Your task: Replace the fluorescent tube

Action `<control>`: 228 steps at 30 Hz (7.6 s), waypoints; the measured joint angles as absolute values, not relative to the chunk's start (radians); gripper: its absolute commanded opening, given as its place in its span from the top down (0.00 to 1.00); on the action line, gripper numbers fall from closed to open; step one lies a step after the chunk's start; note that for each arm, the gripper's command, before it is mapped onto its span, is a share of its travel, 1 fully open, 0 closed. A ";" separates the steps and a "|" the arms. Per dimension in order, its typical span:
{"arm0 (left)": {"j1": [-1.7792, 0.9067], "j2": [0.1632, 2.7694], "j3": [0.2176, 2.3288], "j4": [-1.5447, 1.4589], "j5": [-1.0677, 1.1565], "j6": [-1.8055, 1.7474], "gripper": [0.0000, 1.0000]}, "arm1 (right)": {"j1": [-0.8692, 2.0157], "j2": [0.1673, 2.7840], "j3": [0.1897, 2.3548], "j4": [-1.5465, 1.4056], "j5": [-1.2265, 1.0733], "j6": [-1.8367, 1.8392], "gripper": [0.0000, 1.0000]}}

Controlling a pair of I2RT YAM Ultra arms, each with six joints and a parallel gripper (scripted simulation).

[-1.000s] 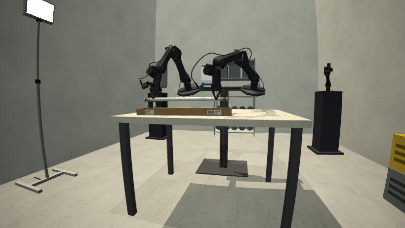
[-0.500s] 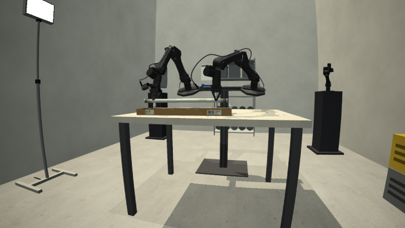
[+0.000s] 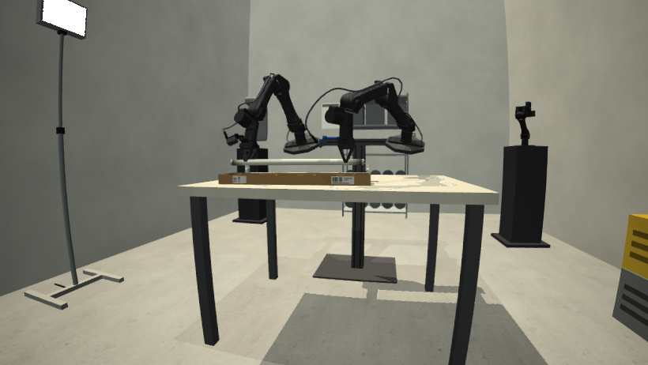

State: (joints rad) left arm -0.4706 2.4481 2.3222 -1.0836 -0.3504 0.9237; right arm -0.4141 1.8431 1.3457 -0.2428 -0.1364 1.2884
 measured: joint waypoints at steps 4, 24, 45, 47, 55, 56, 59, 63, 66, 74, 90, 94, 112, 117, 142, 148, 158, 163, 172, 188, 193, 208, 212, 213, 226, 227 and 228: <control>-0.468 2.455 2.322 -1.078 -0.349 0.927 0.89 | -0.414 1.852 1.345 -0.237 -0.136 1.288 0.89; -0.464 2.463 2.316 -1.056 -0.348 0.932 0.89 | -0.414 1.868 1.342 -0.208 -0.137 1.289 0.89; -0.455 2.484 2.304 -1.027 -0.345 0.938 0.89 | -0.413 1.900 1.340 -0.183 -0.137 1.289 0.89; -0.455 2.486 2.304 -1.027 -0.345 0.939 0.89 | -0.413 1.904 1.338 -0.180 -0.137 1.289 0.89; -0.451 2.494 2.296 -1.009 -0.343 0.944 0.89 | -0.412 1.922 1.337 -0.161 -0.136 1.290 0.89; -0.451 2.493 2.297 -1.008 -0.343 0.944 0.89 | -0.412 1.921 1.338 -0.159 -0.136 1.290 0.89; -0.448 2.497 2.297 -0.997 -0.343 0.946 0.89 | -0.412 1.926 1.338 -0.146 -0.136 1.290 0.89; -0.447 2.506 2.296 -0.994 -0.342 0.947 0.89 | -0.412 1.941 1.338 -0.142 -0.136 1.290 0.89; -0.444 2.508 2.297 -0.985 -0.341 0.951 0.89 | -0.411 1.945 1.338 -0.130 -0.136 1.290 0.89; -0.441 2.518 2.292 -0.972 -0.339 0.952 0.89 | -0.411 1.960 1.338 -0.115 -0.136 1.290 0.89; -0.432 2.551 2.292 -0.942 -0.336 0.961 0.89 | -0.411 2.003 1.340 -0.080 -0.134 1.291 0.89; -0.430 2.557 2.292 -0.929 -0.336 0.963 0.89 | -0.410 2.015 1.345 -0.067 -0.135 1.291 0.89; -0.425 2.576 2.301 -0.919 -0.332 0.968 0.68 | -0.410 2.041 1.348 -0.044 -0.134 1.291 0.89; -0.425 2.576 2.301 -0.919 -0.331 0.968 0.68 | -0.410 2.041 1.348 -0.043 -0.134 1.291 0.89; -0.425 2.576 2.301 -0.919 -0.331 0.968 0.68 | -0.410 2.041 1.356 -0.039 -0.134 1.291 0.68; -0.427 2.559 2.298 -0.944 -0.335 0.960 0.68 | -0.413 2.003 1.316 -0.061 -0.140 1.290 0.68; -0.456 2.472 2.293 -0.997 -0.340 0.943 0.68 | -0.426 1.876 1.269 -0.099 -0.146 1.283 0.68; -0.460 2.451 2.270 -0.998 -0.342 0.938 0.68 | -0.429 1.855 1.240 -0.101 -0.148 1.282 0.68; -0.460 2.453 2.264 -1.003 -0.342 0.937 0.68 | -0.429 1.854 1.240 -0.103 -0.148 1.281 0.68; -0.460 2.453 2.265 -1.003 -0.342 0.937 0.68 | -0.428 1.854 1.240 -0.103 -0.148 1.281 0.68; -0.460 2.453 2.265 -1.003 -0.342 0.937 0.68 | -0.428 1.854 1.240 -0.103 -0.148 1.281 0.68; -0.460 2.453 2.265 -1.003 -0.342 0.937 0.68 | -0.428 1.855 1.242 -0.103 -0.148 1.281 0.68; -0.458 2.446 2.260 -0.999 -0.340 0.933 0.68 | -0.426 1.852 1.242 -0.102 -0.148 1.277 0.68; -0.455 2.438 2.255 -0.997 -0.339 0.928 0.68 | -0.423 1.848 1.242 -0.101 -0.148 1.272 0.68; -0.382 2.206 2.089 -0.864 -0.285 0.772 0.68 | -0.352 1.715 1.210 -0.088 -0.124 1.062 0.68; -0.382 2.196 2.080 -0.850 -0.283 0.766 0.68 | -0.351 1.710 1.210 -0.084 -0.123 1.053 0.68; -0.382 2.185 2.066 -0.835 -0.278 0.758 0.68 | -0.350 1.706 1.208 -0.081 -0.121 1.041 0.68</control>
